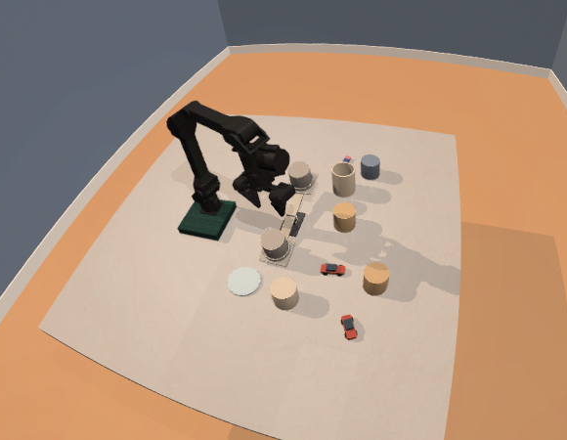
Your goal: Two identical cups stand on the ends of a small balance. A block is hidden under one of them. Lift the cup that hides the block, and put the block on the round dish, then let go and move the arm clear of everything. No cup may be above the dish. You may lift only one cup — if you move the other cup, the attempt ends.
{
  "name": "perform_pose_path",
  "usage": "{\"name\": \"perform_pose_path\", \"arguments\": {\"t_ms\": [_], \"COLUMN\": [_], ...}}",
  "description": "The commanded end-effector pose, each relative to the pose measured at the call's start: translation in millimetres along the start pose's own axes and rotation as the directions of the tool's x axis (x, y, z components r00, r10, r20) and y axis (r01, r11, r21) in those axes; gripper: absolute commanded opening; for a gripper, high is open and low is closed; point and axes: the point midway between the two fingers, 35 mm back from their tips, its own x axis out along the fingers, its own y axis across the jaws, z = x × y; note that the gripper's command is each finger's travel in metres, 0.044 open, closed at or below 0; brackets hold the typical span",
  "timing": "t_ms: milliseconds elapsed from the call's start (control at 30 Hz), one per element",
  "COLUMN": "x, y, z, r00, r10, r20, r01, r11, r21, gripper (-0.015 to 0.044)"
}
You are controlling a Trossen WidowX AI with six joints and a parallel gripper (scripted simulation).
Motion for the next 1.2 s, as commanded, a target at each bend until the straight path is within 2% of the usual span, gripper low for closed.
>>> {"name": "perform_pose_path", "arguments": {"t_ms": [0, 300, 1167], "x": [13, 40, 76], "y": [-7, -18, -14], "z": [-9, -31, -31], "r00": [0.999, 0.986, 0.986], "r10": [0.054, 0.164, 0.166], "r20": [0.003, 0.016, 0.016], "r01": [-0.053, -0.15, -0.151], "r11": [0.994, 0.932, 0.93], "r21": [-0.097, -0.33, -0.334], "gripper": [0.044, 0.044, 0.044]}}
